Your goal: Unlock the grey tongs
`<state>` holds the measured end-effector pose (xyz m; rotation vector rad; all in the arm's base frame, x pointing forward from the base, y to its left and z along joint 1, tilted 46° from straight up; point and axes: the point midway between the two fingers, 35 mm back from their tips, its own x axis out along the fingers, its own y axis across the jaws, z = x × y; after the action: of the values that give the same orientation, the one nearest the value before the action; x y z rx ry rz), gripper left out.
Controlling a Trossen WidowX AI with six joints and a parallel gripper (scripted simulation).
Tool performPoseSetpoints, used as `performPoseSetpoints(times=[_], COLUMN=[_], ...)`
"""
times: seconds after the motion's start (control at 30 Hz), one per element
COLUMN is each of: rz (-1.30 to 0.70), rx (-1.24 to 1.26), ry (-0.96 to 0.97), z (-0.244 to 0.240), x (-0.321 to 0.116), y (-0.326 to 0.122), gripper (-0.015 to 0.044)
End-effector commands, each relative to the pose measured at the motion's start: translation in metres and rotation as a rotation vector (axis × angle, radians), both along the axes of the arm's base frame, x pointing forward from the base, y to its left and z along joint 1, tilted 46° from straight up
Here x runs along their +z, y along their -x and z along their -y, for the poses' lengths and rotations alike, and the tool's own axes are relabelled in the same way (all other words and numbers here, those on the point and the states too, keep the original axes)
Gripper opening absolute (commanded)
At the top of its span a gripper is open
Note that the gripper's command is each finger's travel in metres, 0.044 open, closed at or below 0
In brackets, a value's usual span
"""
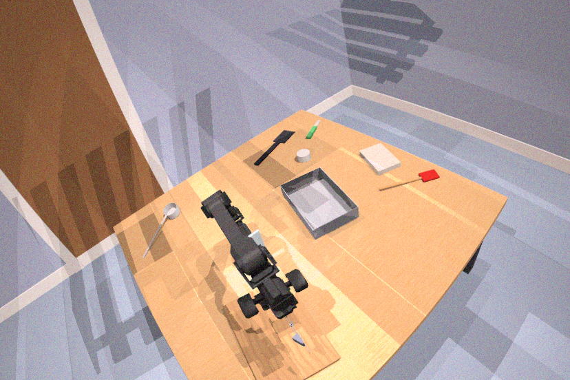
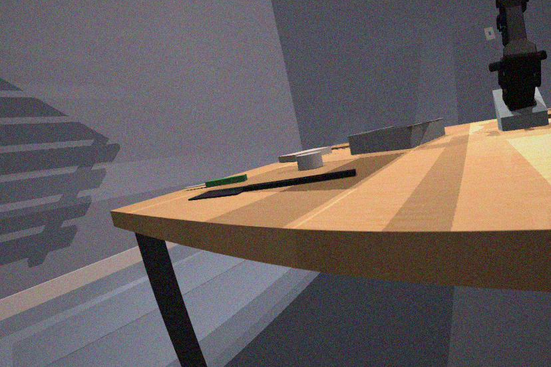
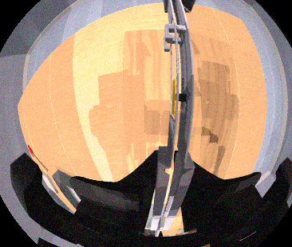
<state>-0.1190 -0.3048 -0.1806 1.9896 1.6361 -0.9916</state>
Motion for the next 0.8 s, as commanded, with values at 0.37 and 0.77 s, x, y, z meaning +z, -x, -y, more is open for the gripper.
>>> performPoseSetpoints(times=[0.37, 0.77], rz=[-0.001, -0.002], rx=[0.006, 0.006], ry=[0.001, 0.0], z=[-0.016, -0.03], x=[-0.019, -0.032], y=[0.0, -0.002], gripper=[-0.015, -0.015])
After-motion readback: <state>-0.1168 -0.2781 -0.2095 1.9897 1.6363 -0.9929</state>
